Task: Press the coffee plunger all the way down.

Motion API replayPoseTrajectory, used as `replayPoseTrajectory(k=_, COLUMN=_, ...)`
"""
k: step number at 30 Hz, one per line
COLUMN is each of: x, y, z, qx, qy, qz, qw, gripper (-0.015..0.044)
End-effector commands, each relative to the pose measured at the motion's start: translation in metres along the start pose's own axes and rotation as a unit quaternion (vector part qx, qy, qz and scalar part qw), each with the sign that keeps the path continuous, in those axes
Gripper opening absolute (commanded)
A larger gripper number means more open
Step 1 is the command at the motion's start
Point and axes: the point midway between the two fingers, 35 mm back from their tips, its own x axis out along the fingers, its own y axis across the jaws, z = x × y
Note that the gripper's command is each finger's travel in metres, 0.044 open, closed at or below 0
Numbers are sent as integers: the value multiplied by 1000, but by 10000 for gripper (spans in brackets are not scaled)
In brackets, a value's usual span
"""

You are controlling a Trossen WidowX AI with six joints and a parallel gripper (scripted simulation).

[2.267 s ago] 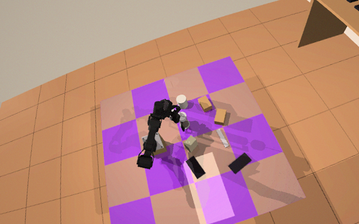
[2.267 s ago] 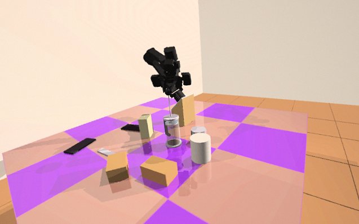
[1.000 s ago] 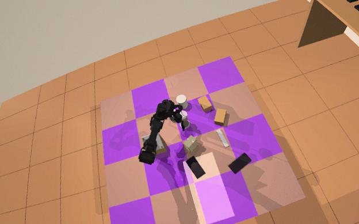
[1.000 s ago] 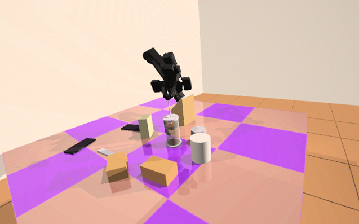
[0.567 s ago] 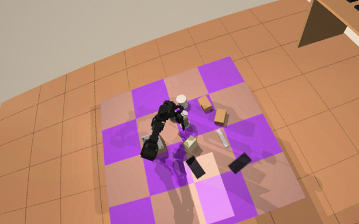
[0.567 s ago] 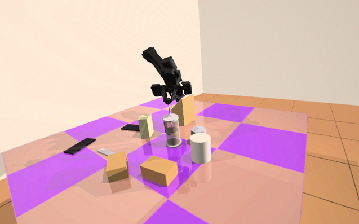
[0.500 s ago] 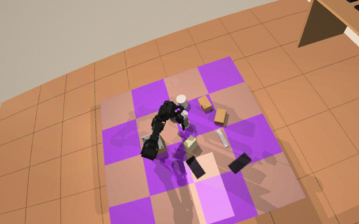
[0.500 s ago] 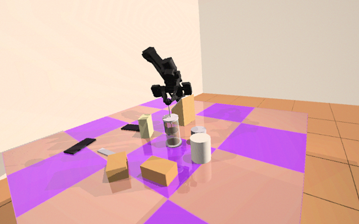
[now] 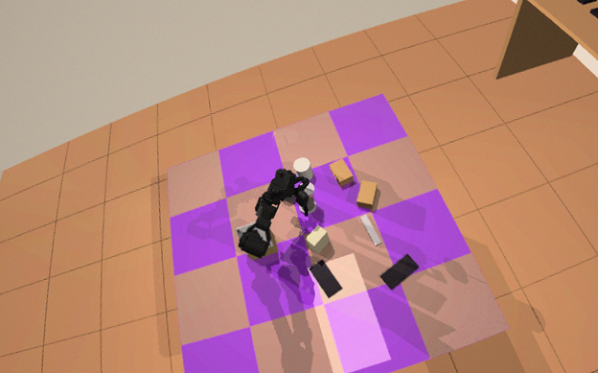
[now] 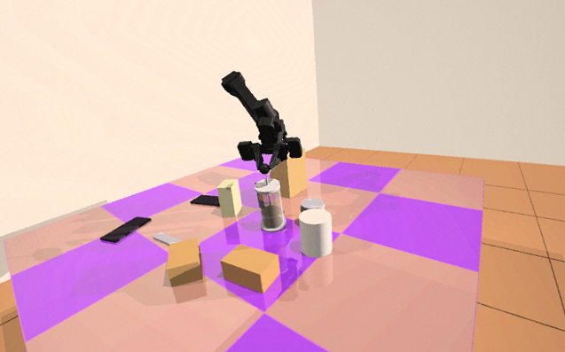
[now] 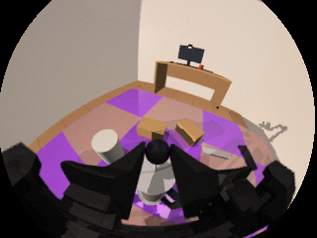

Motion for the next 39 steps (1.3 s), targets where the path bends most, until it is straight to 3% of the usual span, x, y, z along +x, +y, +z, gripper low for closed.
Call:
replayPoseTrajectory(k=1, x=7, y=-1, z=-24, qx=-17, qy=34, qz=-1, qw=999, gripper=121)
replayPoseTrajectory(k=39, x=18, y=2, z=-16, qx=-16, qy=34, qz=-1, qw=999, gripper=121)
